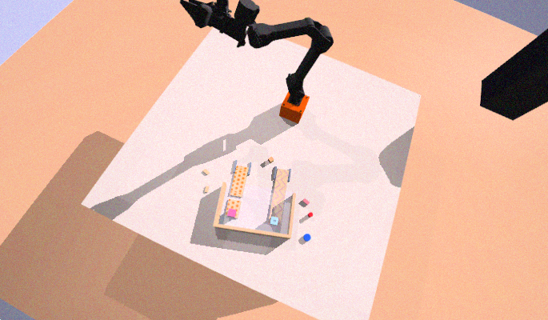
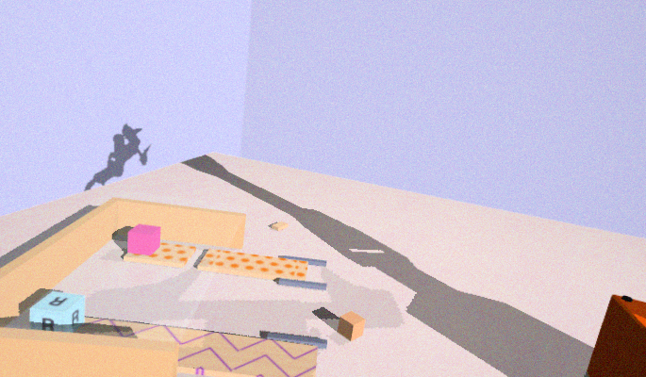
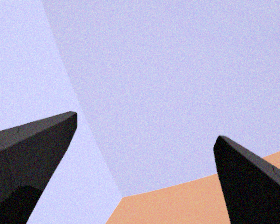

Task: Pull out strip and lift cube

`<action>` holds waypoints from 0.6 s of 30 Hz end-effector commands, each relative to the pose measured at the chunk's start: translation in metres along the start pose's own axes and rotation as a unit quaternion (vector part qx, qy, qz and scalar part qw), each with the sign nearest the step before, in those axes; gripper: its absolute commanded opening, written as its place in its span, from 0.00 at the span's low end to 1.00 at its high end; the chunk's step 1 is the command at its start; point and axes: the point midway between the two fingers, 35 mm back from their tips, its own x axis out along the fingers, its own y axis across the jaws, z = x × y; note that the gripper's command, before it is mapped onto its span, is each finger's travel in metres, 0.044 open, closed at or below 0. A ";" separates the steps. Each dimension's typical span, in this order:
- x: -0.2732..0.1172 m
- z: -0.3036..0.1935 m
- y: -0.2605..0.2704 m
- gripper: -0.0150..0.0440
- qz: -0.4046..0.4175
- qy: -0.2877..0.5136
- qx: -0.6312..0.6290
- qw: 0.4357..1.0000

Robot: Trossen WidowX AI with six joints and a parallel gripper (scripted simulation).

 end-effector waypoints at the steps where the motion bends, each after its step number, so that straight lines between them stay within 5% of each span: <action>1: -0.028 -0.061 0.029 0.93 0.054 0.097 -0.029 0.993; 18: -0.251 -0.239 0.108 0.93 0.338 0.408 -0.168 0.832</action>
